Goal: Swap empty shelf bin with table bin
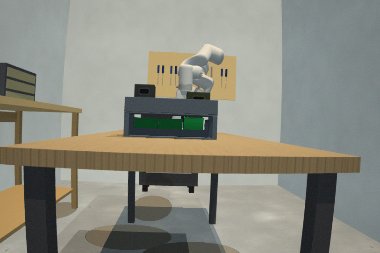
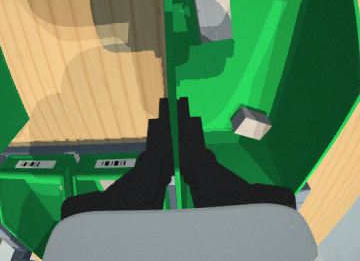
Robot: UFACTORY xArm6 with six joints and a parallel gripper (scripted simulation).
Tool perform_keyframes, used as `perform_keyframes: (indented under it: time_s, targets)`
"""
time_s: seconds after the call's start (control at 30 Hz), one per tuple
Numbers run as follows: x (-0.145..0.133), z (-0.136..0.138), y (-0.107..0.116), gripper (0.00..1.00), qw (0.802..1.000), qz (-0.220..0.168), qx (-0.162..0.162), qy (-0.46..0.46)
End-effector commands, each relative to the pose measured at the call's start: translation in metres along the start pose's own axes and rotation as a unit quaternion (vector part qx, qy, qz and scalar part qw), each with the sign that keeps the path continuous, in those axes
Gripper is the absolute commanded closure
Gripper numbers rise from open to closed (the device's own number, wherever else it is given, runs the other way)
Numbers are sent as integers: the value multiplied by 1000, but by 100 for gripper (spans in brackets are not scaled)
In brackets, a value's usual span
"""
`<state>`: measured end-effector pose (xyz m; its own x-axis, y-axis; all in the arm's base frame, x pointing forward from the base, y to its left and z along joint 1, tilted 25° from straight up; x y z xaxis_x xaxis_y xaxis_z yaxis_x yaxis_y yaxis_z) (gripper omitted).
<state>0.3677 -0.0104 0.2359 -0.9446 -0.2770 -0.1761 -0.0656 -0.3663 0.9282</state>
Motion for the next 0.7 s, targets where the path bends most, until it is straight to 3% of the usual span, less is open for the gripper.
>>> perform_keyframes:
  time_s: [0.0, 0.67]
  targets:
    - [-3, -1, 2, 100, 1000, -2, 1, 0]
    - [-17, -4, 4, 100, 1000, -2, 1, 0]
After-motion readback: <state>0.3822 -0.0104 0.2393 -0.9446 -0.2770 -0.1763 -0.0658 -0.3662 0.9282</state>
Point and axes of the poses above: the point where the finger pads meet when closed, its own y axis back along the fingers, its own z axis across the jaws, x = y × z, the point moved 8 cm from there along y, back along the fingers, and after that the axes turned 14 degrees about y, right-handed, at the moved point
